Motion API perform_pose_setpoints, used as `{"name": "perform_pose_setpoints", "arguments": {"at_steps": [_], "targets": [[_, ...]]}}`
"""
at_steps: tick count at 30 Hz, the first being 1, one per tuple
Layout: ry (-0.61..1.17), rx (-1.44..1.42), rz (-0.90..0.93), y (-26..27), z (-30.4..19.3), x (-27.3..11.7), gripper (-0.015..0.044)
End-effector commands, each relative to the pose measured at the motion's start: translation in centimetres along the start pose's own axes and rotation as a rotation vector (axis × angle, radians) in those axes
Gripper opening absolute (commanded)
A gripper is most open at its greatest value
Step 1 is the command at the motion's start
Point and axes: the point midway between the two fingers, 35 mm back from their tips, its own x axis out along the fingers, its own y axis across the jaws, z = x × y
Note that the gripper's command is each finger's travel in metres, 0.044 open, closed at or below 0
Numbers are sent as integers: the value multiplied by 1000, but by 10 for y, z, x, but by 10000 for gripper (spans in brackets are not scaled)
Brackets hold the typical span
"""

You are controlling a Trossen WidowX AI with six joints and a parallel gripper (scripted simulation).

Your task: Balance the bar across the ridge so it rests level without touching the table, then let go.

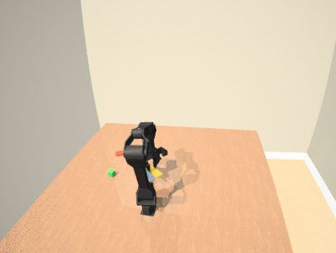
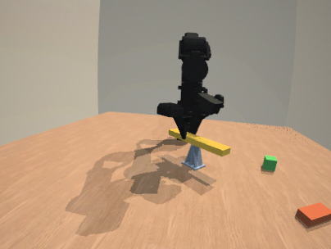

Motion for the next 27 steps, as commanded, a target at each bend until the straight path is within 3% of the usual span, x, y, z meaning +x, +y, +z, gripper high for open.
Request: {"name": "perform_pose_setpoints", "arguments": {"at_steps": [1,5,12,27], "targets": [[0,0,0,0,0,0,0],[0,0,0,0,0,0,0],[0,0,0,0,0,0,167],[0,0,0,0,0,0,168]]}}
